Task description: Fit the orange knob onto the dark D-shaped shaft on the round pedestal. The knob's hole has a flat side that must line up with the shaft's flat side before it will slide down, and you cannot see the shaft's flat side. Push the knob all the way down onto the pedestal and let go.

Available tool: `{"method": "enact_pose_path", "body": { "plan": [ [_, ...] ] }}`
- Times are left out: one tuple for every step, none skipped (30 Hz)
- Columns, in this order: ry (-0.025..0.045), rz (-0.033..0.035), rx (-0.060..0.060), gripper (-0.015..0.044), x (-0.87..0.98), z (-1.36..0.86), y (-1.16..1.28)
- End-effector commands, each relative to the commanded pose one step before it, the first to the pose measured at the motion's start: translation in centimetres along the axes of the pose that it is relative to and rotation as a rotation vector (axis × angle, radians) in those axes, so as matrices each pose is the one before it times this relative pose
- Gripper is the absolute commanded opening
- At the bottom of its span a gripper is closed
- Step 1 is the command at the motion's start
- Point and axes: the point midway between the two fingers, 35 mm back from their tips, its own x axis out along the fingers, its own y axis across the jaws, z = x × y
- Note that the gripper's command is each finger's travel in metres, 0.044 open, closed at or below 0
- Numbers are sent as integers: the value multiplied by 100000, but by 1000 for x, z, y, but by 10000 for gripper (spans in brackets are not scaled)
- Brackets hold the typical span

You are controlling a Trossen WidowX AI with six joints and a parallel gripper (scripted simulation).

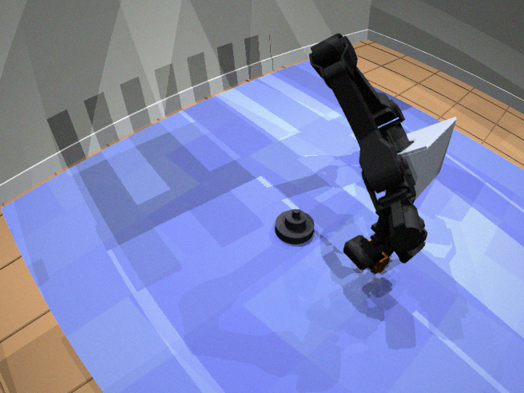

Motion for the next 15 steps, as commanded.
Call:
{"method": "enact_pose_path", "body": {
  "plan": [
    [104, -236, -381, 179, 27, -4, -14],
    [0, 0, 0, 179, 0, 0, 0],
    [-404, 54, 78, 179, -22, -17, 3],
    [-616, 45, 53, 179, -29, -27, 3],
    [-929, 50, 48, 179, -41, -42, 2],
    [-1266, 56, 42, 179, -55, -58, 2],
    [-1570, 55, 33, 179, -67, -73, 2],
    [-1797, 48, 22, 179, -77, -84, 2],
    [-1923, 36, 11, 179, -82, -90, 1],
    [-1954, 24, 2, 179, -84, -91, 1],
    [-1898, 16, -5, 179, -82, -89, 1],
    [-1810, 11, -8, 179, -78, -85, 1],
    [-1749, 10, -10, 179, -75, -82, 0],
    [-1720, 10, -11, 179, -74, -81, 0],
    [-1705, 11, -11, 179, -73, -81, 0]
  ]
}}
